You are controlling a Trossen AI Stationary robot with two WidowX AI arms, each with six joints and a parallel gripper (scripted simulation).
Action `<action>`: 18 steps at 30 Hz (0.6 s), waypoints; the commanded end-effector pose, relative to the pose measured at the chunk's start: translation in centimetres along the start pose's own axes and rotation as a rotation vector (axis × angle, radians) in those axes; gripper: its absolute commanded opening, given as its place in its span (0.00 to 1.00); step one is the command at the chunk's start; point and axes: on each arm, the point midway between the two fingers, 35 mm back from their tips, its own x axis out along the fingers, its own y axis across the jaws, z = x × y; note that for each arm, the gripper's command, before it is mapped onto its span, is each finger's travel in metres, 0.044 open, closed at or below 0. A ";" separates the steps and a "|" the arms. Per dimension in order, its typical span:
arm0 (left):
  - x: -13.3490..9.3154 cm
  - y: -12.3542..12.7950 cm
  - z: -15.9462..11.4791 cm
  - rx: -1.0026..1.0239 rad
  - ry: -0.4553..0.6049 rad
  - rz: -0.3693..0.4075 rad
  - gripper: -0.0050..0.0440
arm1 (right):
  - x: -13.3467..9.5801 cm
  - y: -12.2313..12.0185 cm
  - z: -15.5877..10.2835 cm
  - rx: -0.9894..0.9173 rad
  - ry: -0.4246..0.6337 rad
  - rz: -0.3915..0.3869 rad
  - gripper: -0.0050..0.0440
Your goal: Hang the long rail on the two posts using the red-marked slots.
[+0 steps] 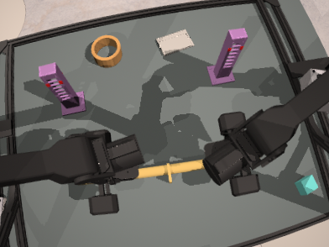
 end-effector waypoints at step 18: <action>2.6 -0.1 -0.5 0.004 0.012 -0.002 1.00 | 2.3 -0.2 -0.5 0.003 0.013 -0.006 1.00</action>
